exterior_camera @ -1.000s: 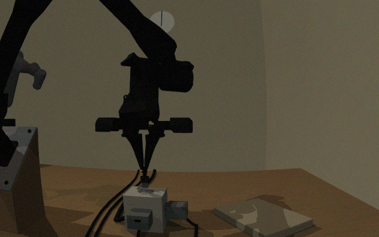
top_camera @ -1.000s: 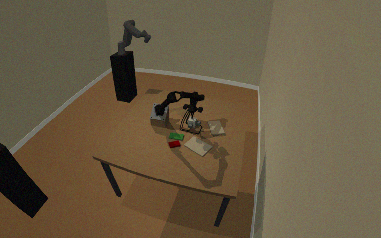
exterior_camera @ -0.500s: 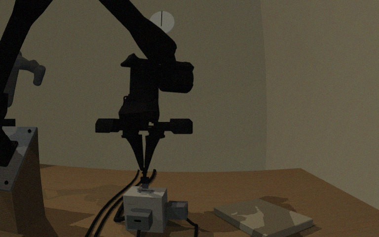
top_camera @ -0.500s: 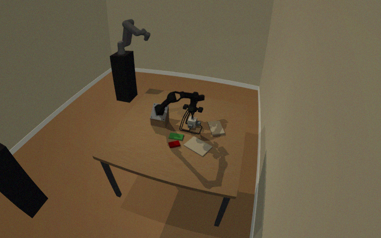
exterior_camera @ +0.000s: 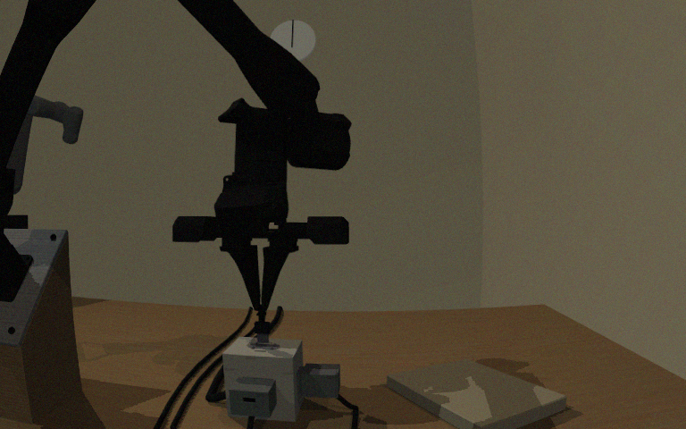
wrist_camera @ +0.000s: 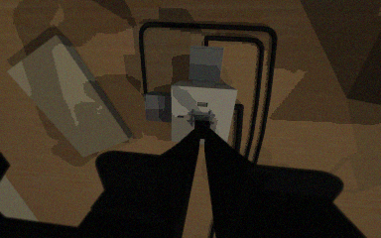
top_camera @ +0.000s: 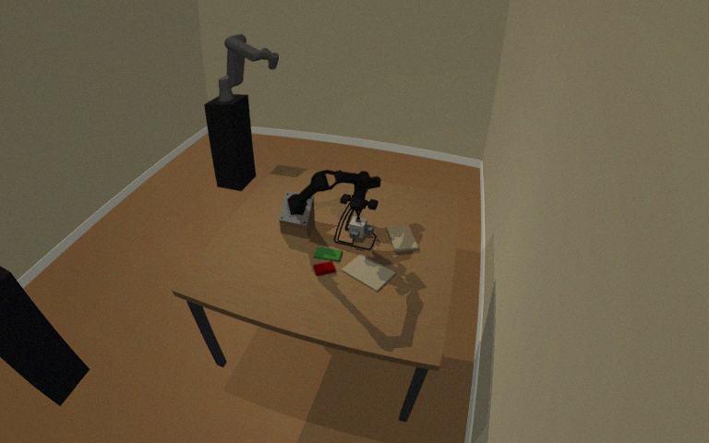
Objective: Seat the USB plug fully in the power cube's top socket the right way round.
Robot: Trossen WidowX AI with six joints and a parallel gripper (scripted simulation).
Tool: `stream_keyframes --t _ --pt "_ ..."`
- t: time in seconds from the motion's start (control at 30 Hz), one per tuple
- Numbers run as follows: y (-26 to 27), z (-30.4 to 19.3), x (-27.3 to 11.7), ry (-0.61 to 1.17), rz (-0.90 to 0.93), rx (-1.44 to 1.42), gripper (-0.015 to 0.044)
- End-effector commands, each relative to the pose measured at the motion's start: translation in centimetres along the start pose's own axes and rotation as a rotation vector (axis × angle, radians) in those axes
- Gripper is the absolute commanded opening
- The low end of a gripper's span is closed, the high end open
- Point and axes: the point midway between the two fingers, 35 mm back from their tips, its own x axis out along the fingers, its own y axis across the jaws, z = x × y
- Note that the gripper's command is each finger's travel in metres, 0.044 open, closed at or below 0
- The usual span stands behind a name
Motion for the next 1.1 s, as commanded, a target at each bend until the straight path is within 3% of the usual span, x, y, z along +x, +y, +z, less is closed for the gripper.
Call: stream_keyframes --t 0.0,1.07 --pt "0.06 0.04 0.09 -0.004 0.004 -0.001 0.0000" --pt "0.06 0.03 0.47 -0.004 0.004 -0.001 0.0000"
